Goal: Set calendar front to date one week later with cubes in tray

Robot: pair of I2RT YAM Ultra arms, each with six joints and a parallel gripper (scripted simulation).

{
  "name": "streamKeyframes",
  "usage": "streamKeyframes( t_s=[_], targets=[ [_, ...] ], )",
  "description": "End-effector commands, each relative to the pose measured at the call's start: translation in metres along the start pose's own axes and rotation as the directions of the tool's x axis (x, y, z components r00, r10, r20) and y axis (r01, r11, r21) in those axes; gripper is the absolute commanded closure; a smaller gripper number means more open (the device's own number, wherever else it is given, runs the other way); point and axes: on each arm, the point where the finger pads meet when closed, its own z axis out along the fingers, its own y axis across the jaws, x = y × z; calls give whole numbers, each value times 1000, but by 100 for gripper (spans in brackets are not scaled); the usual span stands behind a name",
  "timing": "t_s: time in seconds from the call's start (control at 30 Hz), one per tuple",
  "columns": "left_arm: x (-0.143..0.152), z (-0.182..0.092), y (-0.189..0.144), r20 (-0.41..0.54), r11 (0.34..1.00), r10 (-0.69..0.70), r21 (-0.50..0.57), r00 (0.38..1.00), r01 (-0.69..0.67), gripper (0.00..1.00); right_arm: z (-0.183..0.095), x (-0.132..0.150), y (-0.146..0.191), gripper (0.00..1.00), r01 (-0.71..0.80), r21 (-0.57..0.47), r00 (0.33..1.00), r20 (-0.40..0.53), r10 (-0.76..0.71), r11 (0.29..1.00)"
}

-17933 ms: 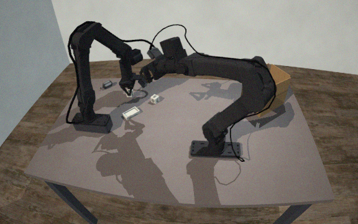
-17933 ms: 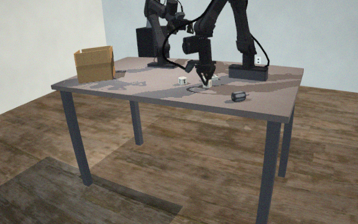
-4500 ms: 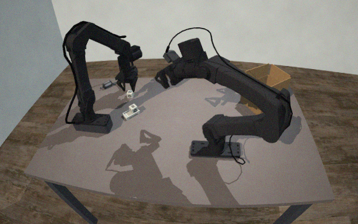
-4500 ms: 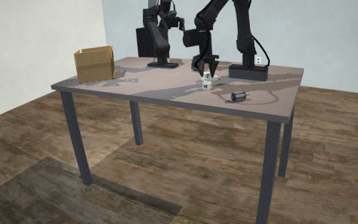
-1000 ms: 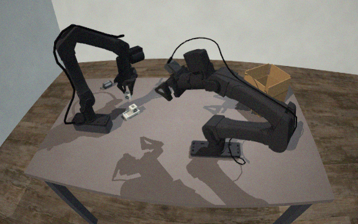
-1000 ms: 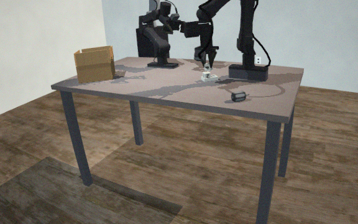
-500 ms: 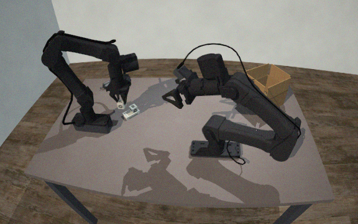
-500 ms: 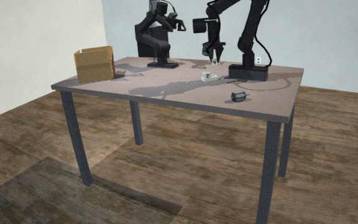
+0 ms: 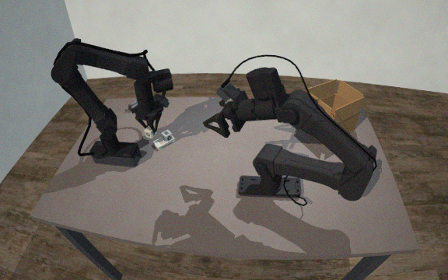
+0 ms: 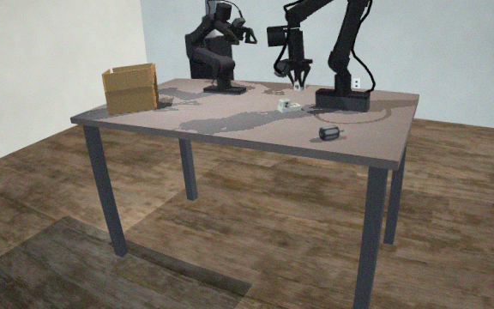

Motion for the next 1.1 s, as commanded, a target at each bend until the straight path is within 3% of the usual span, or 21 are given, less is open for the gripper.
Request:
streamKeyframes(
  t_s=[0.0, 0.13, 0.33, 0.5, 1.07],
  targets=[
    [-3, -3, -2, 38, 970, 241, 24, 970, -242, 74, -9, -6, 0, 0, 3, 4, 1000, 23, -3, 1000],
    [-2, -2, -1, 41, 925, 379, 17, 925, -379, 74, -9, -6, 0, 0, 3, 4, 1000, 23, -3, 1000],
    [0, -1, -1, 41, 901, 432, 14, 901, -433, 74, -5, -1, -1, 0, 0, 8, 1000, 2, 0, 1000],
    [-3, -3, -4, 53, 910, 412, 19, 910, -414, 74, -5, -1, -1, 0, 0, 8, 1000, 2, 0, 1000],
    [-12, 30, -7, 48, 909, 415, 17, 908, -417, 74, -5, -1, -1, 0, 0, 8, 1000, 2, 0, 1000]
  ],
)
